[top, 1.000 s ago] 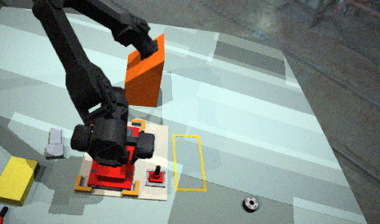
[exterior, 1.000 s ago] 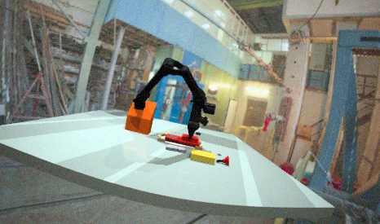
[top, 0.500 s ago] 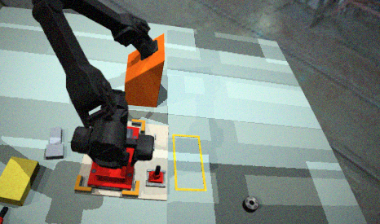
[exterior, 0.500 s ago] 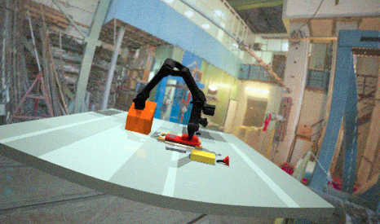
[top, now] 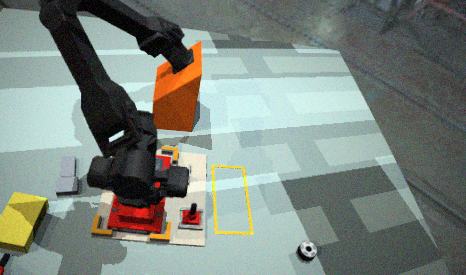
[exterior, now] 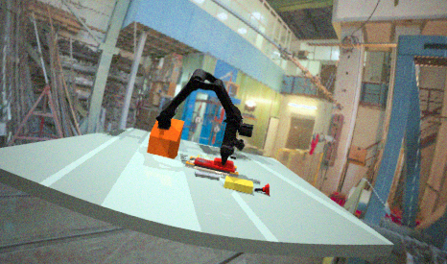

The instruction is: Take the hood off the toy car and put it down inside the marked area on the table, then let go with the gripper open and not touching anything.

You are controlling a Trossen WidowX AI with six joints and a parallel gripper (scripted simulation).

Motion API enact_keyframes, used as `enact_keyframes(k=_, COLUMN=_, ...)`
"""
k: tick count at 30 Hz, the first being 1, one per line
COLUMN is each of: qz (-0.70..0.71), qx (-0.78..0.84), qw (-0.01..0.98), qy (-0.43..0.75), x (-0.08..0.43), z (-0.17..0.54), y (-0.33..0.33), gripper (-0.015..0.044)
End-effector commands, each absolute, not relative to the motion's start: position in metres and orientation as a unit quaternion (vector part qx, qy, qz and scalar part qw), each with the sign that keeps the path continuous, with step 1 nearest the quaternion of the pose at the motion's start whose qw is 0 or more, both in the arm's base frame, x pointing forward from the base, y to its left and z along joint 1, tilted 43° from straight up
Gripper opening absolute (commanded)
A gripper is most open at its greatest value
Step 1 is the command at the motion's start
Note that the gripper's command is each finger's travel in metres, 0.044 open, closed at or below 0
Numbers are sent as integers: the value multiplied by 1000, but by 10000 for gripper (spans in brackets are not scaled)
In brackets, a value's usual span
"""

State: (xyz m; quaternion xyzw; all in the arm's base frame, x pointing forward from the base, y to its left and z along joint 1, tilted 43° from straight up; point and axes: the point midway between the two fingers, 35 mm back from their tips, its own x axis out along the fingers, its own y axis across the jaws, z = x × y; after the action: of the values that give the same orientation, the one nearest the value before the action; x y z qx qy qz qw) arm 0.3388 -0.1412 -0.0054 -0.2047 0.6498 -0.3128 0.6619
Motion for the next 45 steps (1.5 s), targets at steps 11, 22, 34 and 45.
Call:
enact_keyframes(k=11, qz=-313, qx=-204, qw=662, qy=650, x=339, z=-2, y=-138, gripper=39)
enact_keyframes(k=22, qz=-313, qx=-204, qw=662, qy=650, x=340, z=3, y=-133, gripper=0)
enact_keyframes(k=34, qz=-312, qx=-204, qw=662, qy=650, x=340, z=9, y=-128, gripper=0)
enact_keyframes(k=45, qz=-312, qx=-204, qw=662, qy=650, x=340, z=14, y=-123, gripper=0)
